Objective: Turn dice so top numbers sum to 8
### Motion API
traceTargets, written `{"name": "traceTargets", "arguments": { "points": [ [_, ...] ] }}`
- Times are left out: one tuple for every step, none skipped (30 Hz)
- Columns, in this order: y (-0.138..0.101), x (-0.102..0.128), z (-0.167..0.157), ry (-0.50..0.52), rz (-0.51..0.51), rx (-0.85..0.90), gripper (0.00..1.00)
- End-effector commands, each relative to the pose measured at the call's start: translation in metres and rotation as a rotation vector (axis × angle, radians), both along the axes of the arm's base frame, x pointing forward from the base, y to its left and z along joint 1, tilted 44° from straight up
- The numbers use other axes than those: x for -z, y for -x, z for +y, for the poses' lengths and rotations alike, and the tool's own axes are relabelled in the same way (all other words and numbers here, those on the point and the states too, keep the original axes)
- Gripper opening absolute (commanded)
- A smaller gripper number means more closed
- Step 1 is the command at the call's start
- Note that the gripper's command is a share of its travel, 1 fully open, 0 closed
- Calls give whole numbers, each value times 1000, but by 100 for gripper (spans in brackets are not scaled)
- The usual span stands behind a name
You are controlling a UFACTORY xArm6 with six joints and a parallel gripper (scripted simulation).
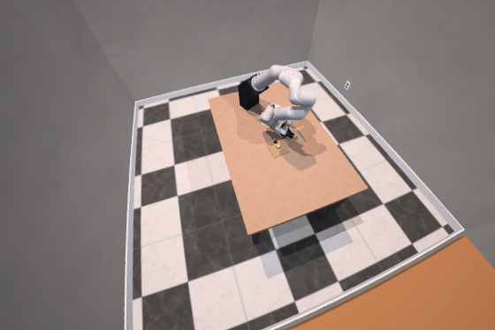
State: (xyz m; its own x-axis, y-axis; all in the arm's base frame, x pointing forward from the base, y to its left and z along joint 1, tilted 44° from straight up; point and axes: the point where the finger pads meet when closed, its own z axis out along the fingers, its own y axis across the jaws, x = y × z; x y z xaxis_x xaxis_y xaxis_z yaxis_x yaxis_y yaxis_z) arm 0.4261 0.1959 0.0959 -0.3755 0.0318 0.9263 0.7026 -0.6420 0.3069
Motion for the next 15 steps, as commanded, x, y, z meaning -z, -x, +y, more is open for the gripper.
{"name": "traceTargets", "arguments": {
  "points": [
    [0, 0, 0, 0, 0, 0, 15],
    [0, 0, 0, 0, 0, 0, 15],
    [0, 0, 0, 0, 0, 0, 15],
    [0, 0, 0, 0, 0, 0, 15],
    [-1, 1, 0, 0, 0, 0, 15],
    [-1, 1, 1, 0, 0, 0, 15],
    [-1, 2, 1, 0, 0, 0, 15],
    [-2, 2, 1, 0, 0, 0, 15],
    [-2, 2, 1, 0, 0, 0, 15],
    [-2, 2, 1, 0, 0, 0, 15],
    [-2, 2, 1, 0, 0, 0, 15],
    [-3, 3, 1, 0, 0, 0, 15],
    [-3, 4, 2, 0, 0, 0, 15],
    [-4, 4, 2, 0, 0, 0, 15],
    [-4, 5, 2, 0, 0, 0, 15]
  ]
}}
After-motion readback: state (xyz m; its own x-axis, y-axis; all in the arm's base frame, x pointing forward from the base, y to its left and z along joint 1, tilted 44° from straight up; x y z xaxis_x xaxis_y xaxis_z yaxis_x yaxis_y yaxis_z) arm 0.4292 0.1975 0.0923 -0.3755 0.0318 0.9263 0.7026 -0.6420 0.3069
